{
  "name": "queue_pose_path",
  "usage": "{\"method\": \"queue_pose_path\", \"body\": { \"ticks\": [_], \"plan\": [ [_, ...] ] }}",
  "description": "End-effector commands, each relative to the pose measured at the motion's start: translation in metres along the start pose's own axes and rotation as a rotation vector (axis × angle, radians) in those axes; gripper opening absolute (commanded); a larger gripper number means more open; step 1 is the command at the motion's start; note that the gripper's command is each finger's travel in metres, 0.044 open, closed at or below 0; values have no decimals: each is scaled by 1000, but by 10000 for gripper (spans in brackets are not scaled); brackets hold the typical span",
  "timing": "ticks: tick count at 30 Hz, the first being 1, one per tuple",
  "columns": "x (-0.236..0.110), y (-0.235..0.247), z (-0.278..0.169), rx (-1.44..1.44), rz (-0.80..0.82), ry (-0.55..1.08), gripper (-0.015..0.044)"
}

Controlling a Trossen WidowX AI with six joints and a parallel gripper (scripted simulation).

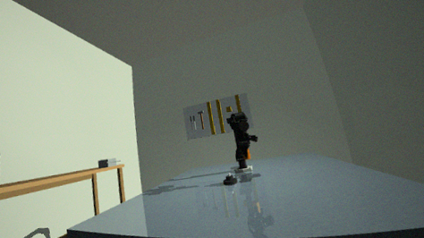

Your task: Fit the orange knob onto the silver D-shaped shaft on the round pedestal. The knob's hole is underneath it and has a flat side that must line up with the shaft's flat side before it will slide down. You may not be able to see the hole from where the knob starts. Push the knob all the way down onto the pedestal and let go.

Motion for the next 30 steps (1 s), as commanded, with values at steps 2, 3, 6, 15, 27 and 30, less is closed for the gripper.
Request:
{"method": "queue_pose_path", "body": {
  "ticks": [2,3,6,15,27,30],
  "plan": [
    [6,-8,-15,-3,1,-1,0],
    [7,-10,-18,-1,0,-1,0],
    [10,-13,-26,4,-2,-1,0],
    [18,-22,-52,12,-6,0,0],
    [31,-32,-88,4,-4,4,0],
    [34,-34,-97,2,-3,5,0]
  ]
}}
Point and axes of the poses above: the point midway between the two fingers, 35 mm back from their tips, its own x axis out along the fingers, its own y axis across the jaws, z = x × y, the point moved 10 cm from there along -x, back along the fingers, and after that the axes turned 8 degrees about x, right-handed, at the moved point
